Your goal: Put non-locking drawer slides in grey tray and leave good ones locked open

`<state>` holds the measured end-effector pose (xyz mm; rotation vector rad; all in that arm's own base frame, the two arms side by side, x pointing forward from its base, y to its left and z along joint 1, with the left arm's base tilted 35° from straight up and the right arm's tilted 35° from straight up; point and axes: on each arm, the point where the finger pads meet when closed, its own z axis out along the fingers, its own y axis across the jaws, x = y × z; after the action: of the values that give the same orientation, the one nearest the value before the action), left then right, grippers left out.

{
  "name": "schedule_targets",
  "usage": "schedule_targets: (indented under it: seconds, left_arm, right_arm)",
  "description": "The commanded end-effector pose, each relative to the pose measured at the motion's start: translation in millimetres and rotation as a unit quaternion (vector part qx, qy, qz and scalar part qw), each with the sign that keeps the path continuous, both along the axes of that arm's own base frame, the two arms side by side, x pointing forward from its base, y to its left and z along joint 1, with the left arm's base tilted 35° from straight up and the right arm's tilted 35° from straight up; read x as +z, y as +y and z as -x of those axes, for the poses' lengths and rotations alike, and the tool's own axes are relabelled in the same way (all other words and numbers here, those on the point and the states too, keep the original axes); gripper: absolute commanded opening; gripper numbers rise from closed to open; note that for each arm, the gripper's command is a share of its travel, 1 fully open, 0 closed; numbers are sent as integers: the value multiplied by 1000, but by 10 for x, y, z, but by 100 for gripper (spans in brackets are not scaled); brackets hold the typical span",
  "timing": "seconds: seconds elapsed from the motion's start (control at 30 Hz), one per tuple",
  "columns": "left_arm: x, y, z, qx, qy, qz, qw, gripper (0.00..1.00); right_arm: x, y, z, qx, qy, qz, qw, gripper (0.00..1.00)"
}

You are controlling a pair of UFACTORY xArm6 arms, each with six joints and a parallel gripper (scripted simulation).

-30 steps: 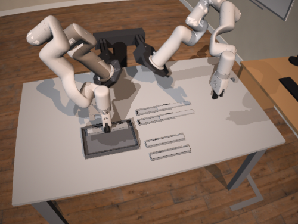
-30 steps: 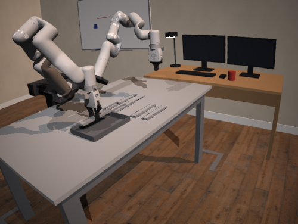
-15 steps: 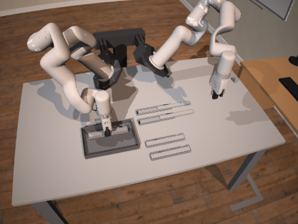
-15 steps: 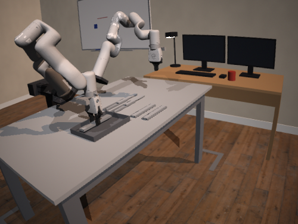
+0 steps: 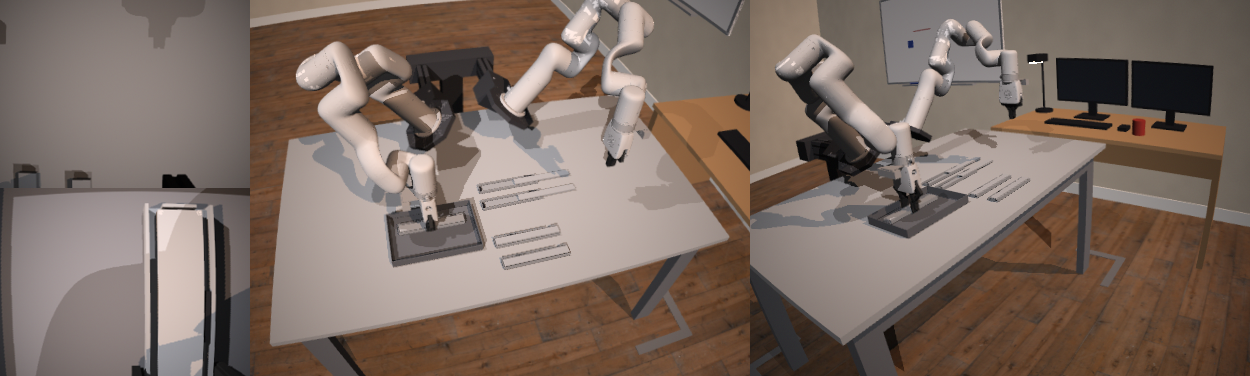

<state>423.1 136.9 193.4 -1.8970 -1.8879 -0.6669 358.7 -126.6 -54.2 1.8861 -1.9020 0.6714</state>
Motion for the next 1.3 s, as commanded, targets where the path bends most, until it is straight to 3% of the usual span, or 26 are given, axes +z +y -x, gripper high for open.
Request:
schedule_targets:
  seconds: [0.0, 0.7, 1.27]
  left_arm:
    - [13, -4, -10, -1, -2, 0, 1000, 0]
    - [13, -4, -10, -1, -2, 0, 1000, 0]
    - [13, -4, -10, -1, -2, 0, 1000, 0]
  right_arm:
    - [5, 3, -9, 1, -1, 0, 1000, 67]
    - [48, 34, -6, 1, -1, 0, 1000, 67]
    - [670, 474, 42, 0, -1, 0, 1000, 67]
